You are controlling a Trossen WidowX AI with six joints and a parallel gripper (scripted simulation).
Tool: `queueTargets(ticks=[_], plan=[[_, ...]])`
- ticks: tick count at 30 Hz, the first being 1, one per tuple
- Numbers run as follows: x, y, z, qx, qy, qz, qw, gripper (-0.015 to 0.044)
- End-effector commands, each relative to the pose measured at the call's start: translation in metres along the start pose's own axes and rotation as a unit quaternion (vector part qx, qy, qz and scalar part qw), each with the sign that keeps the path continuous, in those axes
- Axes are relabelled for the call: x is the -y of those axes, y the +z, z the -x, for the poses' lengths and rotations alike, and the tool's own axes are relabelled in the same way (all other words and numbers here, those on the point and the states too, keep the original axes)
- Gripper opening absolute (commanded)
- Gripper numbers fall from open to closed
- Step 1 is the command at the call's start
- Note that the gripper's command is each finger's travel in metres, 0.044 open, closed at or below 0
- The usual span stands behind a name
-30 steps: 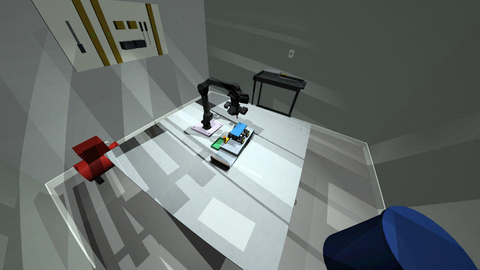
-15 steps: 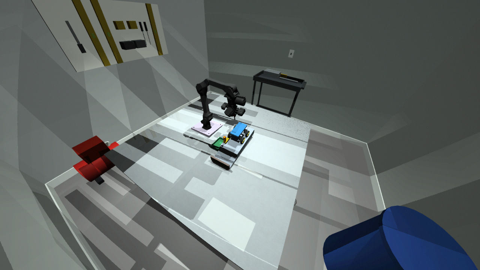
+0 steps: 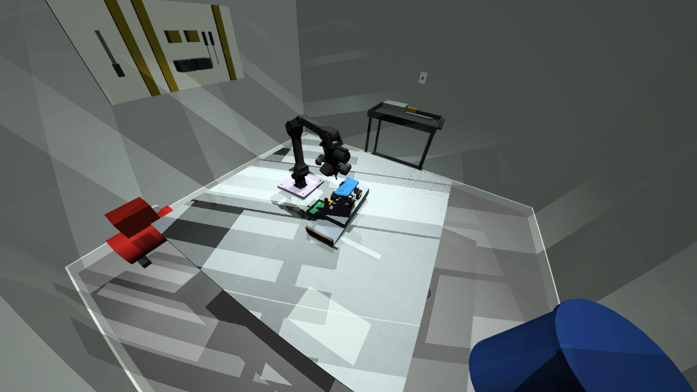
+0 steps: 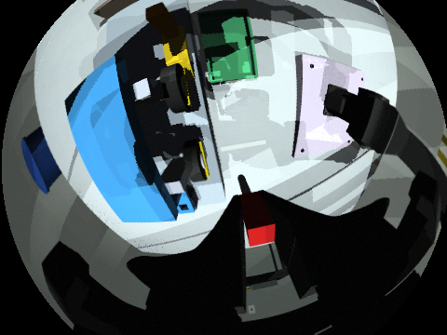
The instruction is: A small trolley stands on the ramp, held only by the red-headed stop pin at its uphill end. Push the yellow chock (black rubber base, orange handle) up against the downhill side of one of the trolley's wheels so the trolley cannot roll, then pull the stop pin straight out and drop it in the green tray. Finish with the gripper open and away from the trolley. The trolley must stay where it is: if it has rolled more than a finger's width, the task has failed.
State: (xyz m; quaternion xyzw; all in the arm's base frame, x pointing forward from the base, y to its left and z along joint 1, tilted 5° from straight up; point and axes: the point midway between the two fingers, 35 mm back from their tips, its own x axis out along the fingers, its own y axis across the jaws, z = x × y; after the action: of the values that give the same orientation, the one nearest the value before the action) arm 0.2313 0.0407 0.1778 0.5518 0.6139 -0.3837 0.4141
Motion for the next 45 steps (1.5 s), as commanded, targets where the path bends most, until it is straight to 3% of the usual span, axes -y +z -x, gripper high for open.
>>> queueTargets(ticks=[1, 36, 45], plan=[[0.000, 0.015, 0.001, 0.002, -0.003, 0.001, 1.000, 0.0000], [0.004, 0.143, 0.017, 0.008, -0.003, -0.002, 1.000, 0.0000], [0.005, 0.141, 0.017, 0.032, 0.008, -0.126, 0.991, 0.0000]])
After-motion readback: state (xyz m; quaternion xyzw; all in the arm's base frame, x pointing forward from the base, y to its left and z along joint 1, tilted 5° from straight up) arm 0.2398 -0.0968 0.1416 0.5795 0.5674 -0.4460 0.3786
